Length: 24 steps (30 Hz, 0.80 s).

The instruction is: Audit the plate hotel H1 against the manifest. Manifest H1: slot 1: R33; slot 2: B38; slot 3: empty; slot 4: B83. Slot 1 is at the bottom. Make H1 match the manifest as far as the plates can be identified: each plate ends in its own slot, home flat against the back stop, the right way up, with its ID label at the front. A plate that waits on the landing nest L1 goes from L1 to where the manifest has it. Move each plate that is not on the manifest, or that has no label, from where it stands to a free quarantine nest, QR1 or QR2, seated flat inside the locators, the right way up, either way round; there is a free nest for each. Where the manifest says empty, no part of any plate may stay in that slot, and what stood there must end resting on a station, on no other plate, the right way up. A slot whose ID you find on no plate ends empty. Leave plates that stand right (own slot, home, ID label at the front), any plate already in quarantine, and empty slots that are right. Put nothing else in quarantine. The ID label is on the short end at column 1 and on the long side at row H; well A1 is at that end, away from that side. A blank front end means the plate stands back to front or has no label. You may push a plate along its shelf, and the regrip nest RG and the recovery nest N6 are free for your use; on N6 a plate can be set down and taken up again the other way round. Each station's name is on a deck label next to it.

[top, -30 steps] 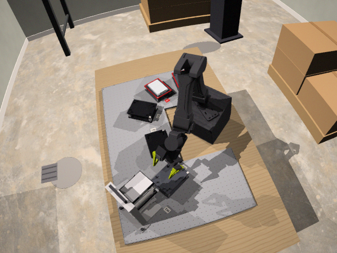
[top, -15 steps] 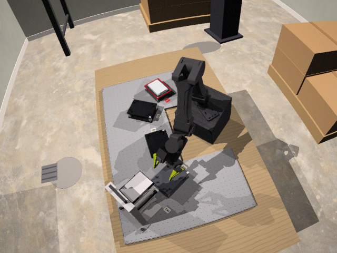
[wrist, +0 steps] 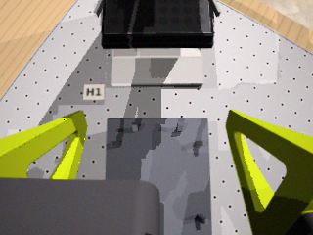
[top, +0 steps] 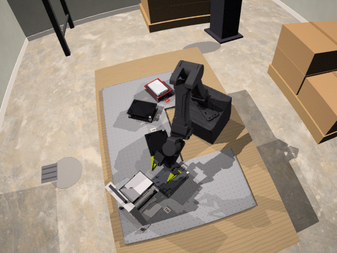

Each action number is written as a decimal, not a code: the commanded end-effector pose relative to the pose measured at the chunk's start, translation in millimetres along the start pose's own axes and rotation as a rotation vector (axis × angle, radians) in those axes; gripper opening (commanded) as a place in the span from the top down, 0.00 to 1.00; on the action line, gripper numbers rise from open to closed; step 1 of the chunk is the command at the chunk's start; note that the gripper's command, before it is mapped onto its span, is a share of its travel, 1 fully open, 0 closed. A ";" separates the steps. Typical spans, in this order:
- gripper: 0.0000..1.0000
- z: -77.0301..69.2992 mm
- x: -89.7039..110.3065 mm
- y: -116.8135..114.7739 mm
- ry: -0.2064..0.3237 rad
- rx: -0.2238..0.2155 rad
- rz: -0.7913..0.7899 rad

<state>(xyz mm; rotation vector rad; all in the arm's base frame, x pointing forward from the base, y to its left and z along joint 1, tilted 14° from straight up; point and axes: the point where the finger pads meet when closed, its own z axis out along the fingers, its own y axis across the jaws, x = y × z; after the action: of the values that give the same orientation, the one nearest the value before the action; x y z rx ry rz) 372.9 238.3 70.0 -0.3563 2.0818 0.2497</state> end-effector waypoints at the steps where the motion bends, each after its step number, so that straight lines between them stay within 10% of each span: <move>1: 0.00 7.8 -5.4 -2.3 0.008 0.004 -0.003; 24: 0.00 10.0 -11.7 0.0 -0.002 0.000 0.000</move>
<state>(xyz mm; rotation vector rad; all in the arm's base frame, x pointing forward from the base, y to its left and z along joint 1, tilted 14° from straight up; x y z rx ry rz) 383.9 242.1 71.3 -0.3566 2.0836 0.2490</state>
